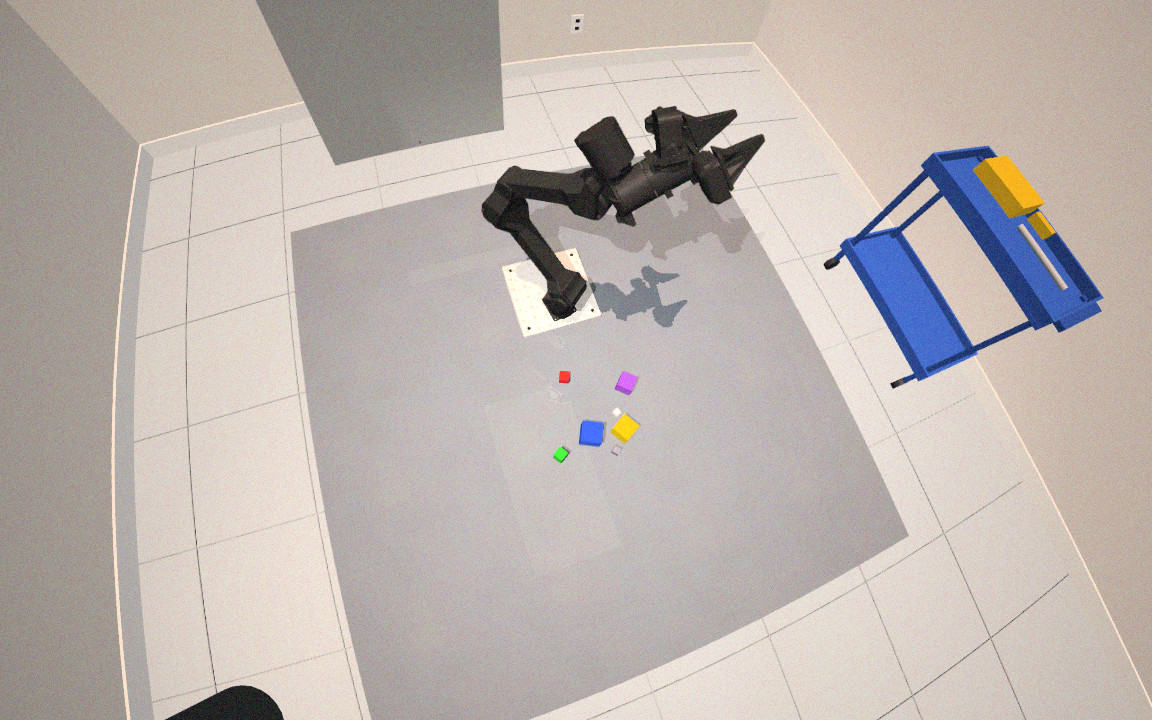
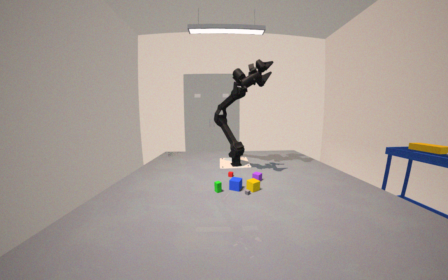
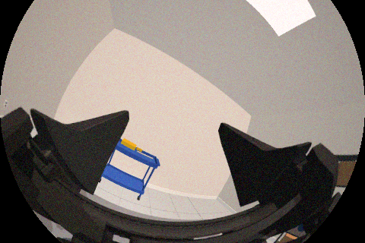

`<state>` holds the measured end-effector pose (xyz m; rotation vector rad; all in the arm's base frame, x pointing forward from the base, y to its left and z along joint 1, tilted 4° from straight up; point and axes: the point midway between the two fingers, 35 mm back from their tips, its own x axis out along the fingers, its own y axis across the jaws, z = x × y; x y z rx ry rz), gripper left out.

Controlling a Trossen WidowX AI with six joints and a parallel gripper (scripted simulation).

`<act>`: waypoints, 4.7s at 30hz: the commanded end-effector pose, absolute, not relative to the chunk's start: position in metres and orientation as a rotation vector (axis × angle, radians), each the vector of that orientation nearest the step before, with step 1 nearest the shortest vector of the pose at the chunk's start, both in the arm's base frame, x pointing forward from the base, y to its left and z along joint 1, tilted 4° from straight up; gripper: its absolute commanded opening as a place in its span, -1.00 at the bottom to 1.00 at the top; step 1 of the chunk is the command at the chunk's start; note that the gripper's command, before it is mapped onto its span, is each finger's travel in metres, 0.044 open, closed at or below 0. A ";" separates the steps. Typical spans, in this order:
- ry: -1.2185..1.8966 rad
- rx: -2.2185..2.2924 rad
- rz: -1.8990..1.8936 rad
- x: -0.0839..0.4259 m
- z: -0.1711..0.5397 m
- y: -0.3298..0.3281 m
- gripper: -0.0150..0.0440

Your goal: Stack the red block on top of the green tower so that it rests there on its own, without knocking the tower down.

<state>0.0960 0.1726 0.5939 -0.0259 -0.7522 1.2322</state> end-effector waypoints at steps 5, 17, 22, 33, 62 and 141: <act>-0.271 0.037 0.917 0.218 0.507 0.161 1.00; 0.368 0.152 0.388 0.308 0.341 0.067 1.00; 0.643 0.215 0.151 0.302 0.266 0.017 1.00; 1.254 0.367 -0.335 0.205 0.139 -0.064 1.00; 1.448 0.417 -0.462 0.171 0.080 -0.080 1.00; 1.448 0.417 -0.462 0.169 0.120 -0.078 -0.49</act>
